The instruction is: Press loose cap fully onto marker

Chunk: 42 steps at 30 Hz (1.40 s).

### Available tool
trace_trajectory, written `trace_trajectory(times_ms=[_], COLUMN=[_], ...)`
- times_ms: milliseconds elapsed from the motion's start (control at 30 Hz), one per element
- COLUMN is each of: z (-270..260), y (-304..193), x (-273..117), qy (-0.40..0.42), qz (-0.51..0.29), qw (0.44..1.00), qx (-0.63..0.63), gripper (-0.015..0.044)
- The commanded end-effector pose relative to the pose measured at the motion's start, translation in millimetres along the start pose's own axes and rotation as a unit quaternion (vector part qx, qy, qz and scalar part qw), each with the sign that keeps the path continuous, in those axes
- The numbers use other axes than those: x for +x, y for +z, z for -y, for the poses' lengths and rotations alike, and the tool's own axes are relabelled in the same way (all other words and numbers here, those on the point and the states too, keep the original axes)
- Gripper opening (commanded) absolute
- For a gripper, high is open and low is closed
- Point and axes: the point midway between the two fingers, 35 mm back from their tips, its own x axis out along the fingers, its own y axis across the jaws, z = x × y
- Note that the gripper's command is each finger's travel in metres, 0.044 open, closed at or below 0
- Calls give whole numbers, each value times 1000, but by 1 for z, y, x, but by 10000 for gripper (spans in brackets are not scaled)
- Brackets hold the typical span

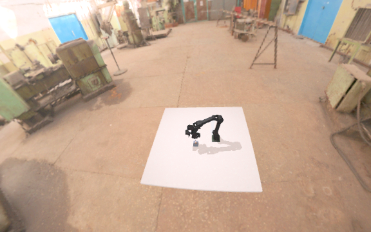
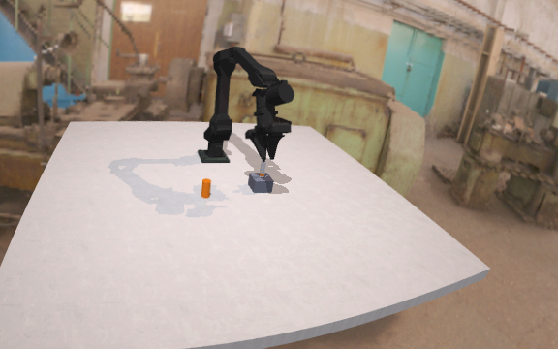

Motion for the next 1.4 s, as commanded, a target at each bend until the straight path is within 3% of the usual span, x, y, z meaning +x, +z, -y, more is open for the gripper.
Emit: trace_trajectory(times_ms=[0,300,1367], z=[0,-25,-54], y=[-56,-170,-175], x=[4,-6,56], qy=[71,222,225], qz=[-27,1,2], qw=[997,974,974], qx=[-16,-32,-32], gripper=[233,233,233])
